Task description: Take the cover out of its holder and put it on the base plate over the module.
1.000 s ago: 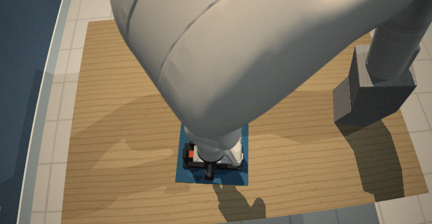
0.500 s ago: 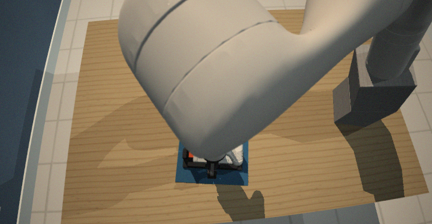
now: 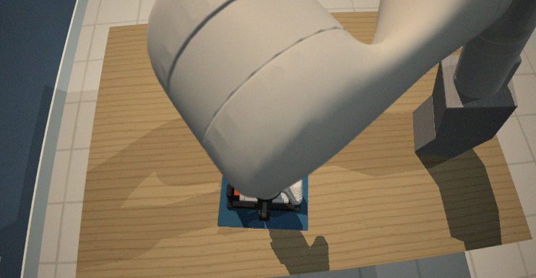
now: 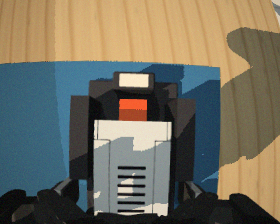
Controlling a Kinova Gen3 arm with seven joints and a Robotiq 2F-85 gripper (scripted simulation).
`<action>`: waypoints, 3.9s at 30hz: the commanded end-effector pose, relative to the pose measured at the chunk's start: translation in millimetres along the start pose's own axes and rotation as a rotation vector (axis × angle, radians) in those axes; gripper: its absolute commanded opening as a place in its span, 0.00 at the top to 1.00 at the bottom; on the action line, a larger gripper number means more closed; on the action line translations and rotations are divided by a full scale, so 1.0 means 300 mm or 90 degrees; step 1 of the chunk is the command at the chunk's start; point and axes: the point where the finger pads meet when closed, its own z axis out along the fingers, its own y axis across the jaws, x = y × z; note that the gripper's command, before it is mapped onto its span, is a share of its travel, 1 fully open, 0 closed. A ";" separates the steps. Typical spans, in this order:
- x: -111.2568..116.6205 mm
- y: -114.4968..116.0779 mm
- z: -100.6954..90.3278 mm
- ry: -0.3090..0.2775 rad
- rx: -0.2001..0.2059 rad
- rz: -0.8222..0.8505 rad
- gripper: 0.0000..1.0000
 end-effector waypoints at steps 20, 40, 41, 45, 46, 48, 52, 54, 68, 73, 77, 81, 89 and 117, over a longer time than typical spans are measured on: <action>-0.007 0.007 -0.031 -0.002 -0.002 0.000 0.00; -0.009 0.008 -0.039 -0.002 -0.002 0.000 0.00; -0.009 0.008 -0.039 -0.002 -0.002 0.000 0.00; -0.009 0.008 -0.039 -0.002 -0.002 0.000 0.00; -0.008 0.008 -0.038 -0.002 -0.002 0.000 0.30; -0.008 0.008 -0.038 -0.002 -0.002 0.000 0.30; -0.008 0.008 -0.038 -0.002 -0.002 0.000 0.30; -0.008 0.008 -0.038 -0.002 -0.002 0.000 0.30; -0.008 0.008 -0.038 -0.002 -0.002 0.000 0.30; -0.008 0.008 -0.038 -0.002 -0.002 0.000 0.30; -0.008 0.008 -0.038 -0.002 -0.002 0.000 0.30; -0.008 0.008 -0.038 -0.002 -0.002 0.000 1.00; -0.008 0.008 -0.038 -0.002 -0.002 0.000 1.00; -0.008 0.008 -0.040 -0.002 -0.002 0.000 1.00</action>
